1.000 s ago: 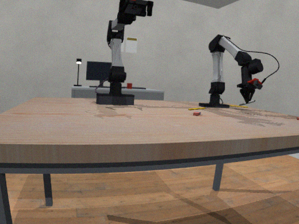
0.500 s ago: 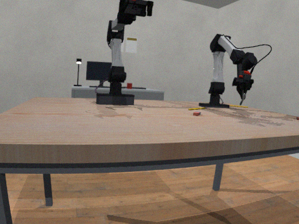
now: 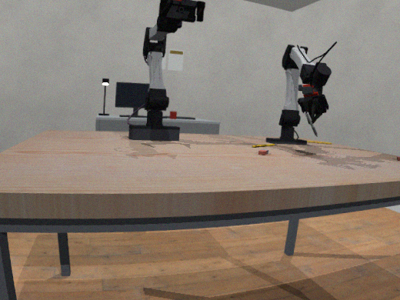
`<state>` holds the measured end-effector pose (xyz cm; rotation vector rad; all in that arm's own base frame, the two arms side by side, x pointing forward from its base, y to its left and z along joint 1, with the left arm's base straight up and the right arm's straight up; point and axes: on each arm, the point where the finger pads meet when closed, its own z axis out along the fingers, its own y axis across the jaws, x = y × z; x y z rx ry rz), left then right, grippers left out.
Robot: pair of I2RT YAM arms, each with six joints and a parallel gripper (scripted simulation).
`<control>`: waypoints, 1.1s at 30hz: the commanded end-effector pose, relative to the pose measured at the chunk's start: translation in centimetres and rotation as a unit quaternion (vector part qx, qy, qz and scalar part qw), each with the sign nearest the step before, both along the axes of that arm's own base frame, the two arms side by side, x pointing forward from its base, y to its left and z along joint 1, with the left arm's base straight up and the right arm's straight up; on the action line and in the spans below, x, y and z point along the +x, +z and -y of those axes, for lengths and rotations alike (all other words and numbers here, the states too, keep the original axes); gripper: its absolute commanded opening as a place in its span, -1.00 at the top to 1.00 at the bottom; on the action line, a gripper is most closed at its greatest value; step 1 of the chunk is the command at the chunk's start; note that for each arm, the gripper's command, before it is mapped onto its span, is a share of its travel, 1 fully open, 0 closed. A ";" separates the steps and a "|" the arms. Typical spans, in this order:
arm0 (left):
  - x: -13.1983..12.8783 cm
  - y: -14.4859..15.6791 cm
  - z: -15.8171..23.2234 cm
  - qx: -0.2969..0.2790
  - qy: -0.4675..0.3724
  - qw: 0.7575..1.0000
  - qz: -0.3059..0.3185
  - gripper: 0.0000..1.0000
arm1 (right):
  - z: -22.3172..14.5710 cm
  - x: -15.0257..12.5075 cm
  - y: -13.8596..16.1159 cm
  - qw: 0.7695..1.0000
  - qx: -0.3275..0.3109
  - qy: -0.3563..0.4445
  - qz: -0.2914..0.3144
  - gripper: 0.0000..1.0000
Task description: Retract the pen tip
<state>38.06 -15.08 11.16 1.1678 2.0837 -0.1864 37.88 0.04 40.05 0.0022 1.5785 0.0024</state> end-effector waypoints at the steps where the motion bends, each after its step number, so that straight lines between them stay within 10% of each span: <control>1: 1.7 1.5 2.1 0.002 -0.061 0.996 0.061 0.79 | -0.1 -0.2 -0.4 1.000 -0.002 0.004 -0.003 -1.00; 13: 1.1 4.2 9.4 0.019 -0.215 0.960 0.181 0.79 | -0.1 -0.2 -0.4 1.000 -0.002 0.004 -0.003 -1.00; 33: 0.0 2.6 9.4 0.014 -0.204 0.966 0.158 0.79 | -0.1 -0.2 -0.4 1.000 -0.002 0.004 -0.003 -1.00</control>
